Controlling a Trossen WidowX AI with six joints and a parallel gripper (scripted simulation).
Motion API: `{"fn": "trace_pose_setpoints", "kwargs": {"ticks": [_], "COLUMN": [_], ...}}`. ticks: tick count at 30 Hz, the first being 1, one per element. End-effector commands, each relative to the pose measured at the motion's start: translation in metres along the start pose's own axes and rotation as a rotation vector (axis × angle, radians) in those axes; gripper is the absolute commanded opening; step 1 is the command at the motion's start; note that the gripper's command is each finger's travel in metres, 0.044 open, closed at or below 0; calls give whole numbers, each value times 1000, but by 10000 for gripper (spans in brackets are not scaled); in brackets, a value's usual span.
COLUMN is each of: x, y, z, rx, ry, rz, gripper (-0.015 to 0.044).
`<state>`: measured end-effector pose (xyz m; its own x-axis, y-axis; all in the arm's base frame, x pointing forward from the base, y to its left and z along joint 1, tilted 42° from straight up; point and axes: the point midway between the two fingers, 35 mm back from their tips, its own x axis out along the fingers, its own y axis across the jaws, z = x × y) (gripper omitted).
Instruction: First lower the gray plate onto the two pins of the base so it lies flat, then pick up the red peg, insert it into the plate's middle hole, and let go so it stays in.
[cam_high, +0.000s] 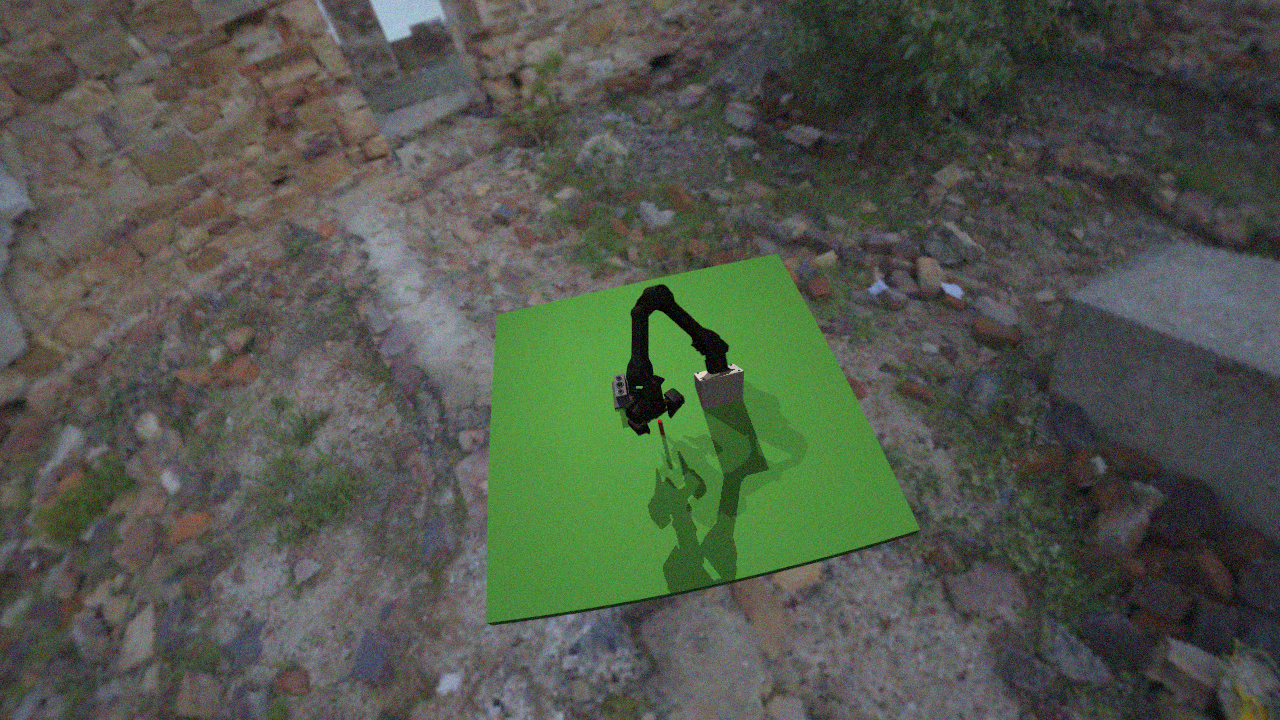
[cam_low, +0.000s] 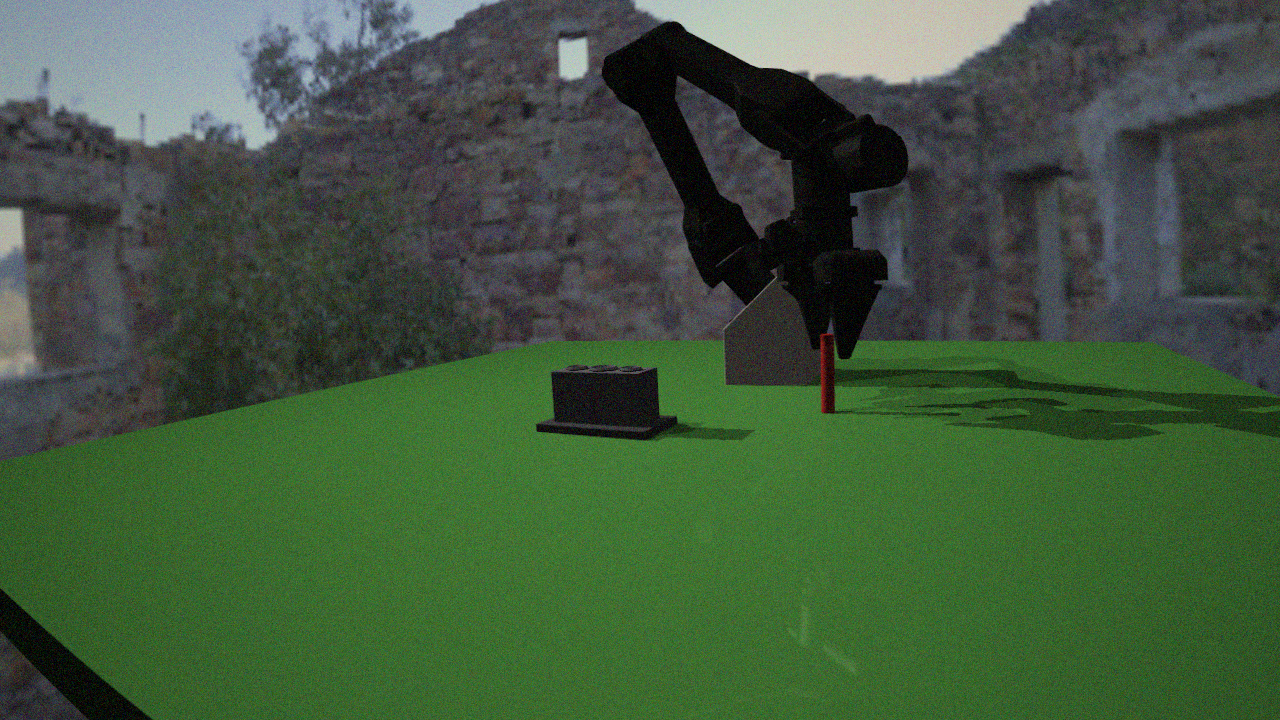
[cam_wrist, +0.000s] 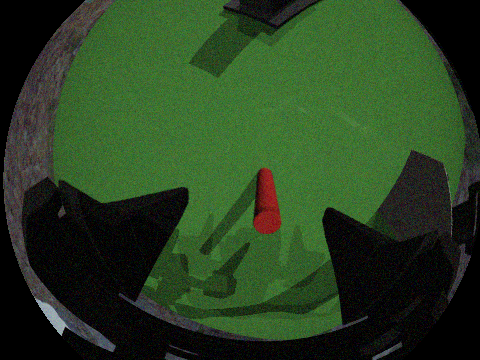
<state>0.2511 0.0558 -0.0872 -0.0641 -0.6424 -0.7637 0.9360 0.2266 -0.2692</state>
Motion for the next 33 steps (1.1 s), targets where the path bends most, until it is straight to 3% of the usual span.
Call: {"fn": "trace_pose_setpoints", "kwargs": {"ticks": [1, 10, 25, 33], "x": [8, 20, 20, 20], "y": [-3, -5, -5, -5], "z": [1, 1, 1, 1], "rx": [-6, -6, -6, -6], "ry": [-7, -8, -8, -8], "rz": [-10, -10, -10, -10], "gripper": [440, 440, 46, 0]}}
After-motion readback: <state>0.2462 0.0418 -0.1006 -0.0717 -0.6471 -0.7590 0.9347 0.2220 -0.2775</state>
